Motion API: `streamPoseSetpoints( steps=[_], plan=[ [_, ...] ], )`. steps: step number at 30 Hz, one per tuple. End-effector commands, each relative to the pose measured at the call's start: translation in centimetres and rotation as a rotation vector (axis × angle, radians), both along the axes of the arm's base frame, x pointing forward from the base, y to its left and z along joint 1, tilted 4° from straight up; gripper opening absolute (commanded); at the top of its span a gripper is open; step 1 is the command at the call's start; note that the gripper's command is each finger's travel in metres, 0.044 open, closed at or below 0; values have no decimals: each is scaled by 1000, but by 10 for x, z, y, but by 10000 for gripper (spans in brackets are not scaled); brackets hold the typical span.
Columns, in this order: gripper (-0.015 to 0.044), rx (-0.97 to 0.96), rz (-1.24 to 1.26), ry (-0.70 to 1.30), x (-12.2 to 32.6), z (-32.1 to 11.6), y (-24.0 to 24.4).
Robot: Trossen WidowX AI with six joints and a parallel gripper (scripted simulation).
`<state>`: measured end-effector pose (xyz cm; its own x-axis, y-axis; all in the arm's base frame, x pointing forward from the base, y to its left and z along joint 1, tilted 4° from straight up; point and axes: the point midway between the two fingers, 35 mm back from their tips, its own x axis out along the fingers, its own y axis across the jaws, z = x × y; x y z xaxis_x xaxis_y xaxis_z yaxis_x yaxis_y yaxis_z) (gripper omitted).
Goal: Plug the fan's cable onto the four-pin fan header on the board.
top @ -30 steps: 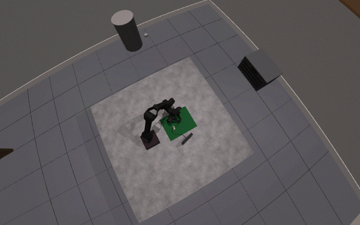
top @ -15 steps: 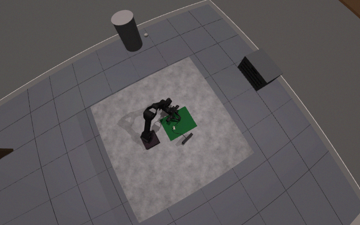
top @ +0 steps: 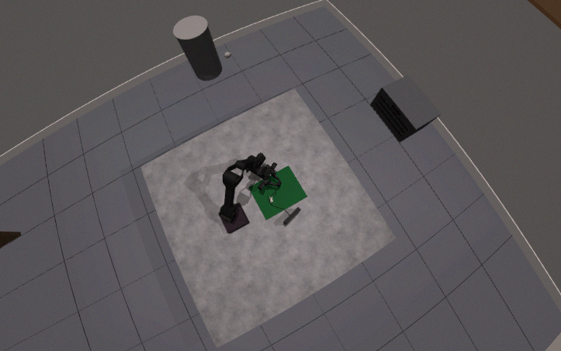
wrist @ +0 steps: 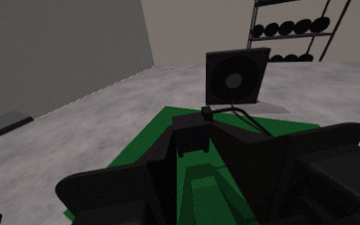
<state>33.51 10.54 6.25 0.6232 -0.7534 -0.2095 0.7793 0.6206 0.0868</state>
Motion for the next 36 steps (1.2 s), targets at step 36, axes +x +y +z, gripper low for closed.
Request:
streamPoseSetpoints(
  steps=[36],
  plan=[
    [0, 6, -1, -3, 1, -9, 0]
  ],
)
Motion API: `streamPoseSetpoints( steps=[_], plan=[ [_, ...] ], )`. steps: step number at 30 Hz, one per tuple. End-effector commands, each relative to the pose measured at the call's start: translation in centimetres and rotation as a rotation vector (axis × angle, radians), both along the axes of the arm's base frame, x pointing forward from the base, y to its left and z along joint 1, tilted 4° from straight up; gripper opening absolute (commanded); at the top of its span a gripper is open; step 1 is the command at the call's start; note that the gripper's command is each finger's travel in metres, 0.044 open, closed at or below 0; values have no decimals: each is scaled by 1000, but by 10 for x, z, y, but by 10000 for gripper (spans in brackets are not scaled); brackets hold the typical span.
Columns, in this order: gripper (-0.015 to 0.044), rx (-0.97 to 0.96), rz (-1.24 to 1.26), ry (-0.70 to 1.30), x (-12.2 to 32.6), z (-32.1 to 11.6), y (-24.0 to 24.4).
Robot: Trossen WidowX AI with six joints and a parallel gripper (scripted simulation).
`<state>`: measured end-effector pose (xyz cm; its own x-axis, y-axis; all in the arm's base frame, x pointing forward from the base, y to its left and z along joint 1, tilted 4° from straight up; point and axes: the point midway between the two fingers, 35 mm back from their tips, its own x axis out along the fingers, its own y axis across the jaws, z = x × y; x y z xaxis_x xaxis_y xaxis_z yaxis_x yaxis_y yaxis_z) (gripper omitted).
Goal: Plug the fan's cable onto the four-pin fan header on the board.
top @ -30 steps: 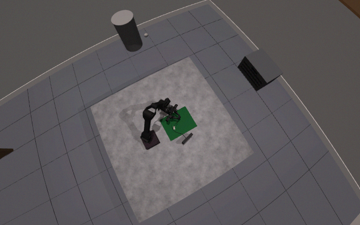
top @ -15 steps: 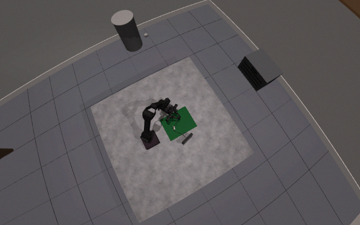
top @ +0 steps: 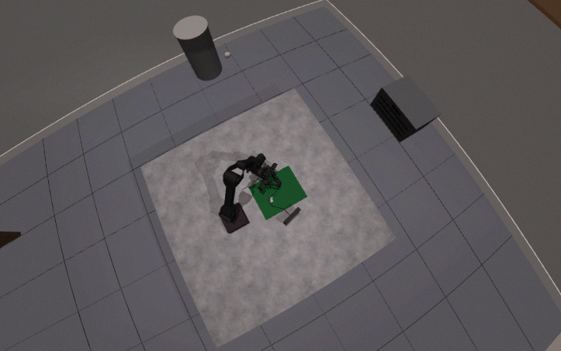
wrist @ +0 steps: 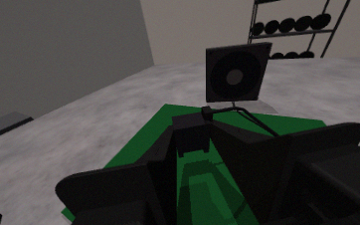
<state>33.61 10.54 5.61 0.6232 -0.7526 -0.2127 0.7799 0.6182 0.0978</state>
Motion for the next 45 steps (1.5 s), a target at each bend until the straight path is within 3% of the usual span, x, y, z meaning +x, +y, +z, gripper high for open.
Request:
streamPoseSetpoints(
  steps=[1, 45],
  plan=[
    [0, -4, 1, 4, 0, -4, 0],
    [0, -8, 2, 8, 2, -41, 3]
  ],
)
